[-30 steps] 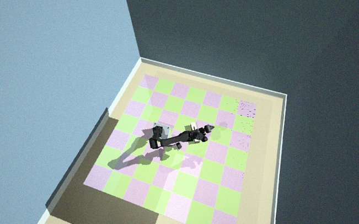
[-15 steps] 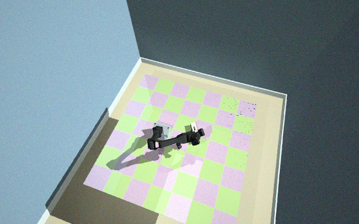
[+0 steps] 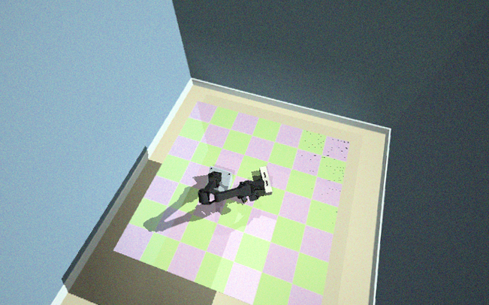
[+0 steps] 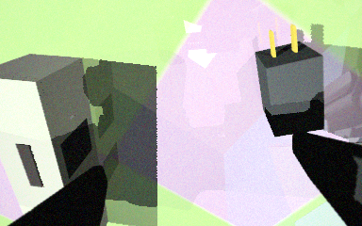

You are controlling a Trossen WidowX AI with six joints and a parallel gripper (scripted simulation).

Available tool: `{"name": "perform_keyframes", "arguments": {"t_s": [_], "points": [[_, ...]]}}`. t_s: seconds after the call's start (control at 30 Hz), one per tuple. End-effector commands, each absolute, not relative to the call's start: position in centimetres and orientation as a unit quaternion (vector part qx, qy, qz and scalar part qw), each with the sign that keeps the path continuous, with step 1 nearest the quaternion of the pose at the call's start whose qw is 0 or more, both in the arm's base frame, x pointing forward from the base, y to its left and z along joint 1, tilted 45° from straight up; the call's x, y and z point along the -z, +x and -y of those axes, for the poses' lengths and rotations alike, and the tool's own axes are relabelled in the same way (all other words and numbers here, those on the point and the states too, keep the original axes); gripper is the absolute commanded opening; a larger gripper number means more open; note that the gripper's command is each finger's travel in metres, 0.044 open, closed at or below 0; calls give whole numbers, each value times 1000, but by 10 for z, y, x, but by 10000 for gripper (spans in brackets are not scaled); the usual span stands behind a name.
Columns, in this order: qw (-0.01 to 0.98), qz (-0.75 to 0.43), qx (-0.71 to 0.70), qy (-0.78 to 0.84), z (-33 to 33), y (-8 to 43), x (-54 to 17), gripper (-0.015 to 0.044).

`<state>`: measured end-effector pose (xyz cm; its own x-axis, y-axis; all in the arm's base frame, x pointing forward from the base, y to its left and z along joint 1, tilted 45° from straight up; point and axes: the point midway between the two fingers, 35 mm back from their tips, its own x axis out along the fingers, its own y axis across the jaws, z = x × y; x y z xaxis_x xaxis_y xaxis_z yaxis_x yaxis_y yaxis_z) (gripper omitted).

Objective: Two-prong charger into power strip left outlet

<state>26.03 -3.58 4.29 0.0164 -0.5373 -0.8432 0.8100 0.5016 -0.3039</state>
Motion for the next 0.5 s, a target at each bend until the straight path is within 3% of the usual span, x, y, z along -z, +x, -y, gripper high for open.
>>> {"name": "perform_keyframes", "arguments": {"t_s": [0.0,0.47], "points": [[676,-528,510,70,54,231,-47,440],[659,-538,525,32,69,218,-48,440]]}}
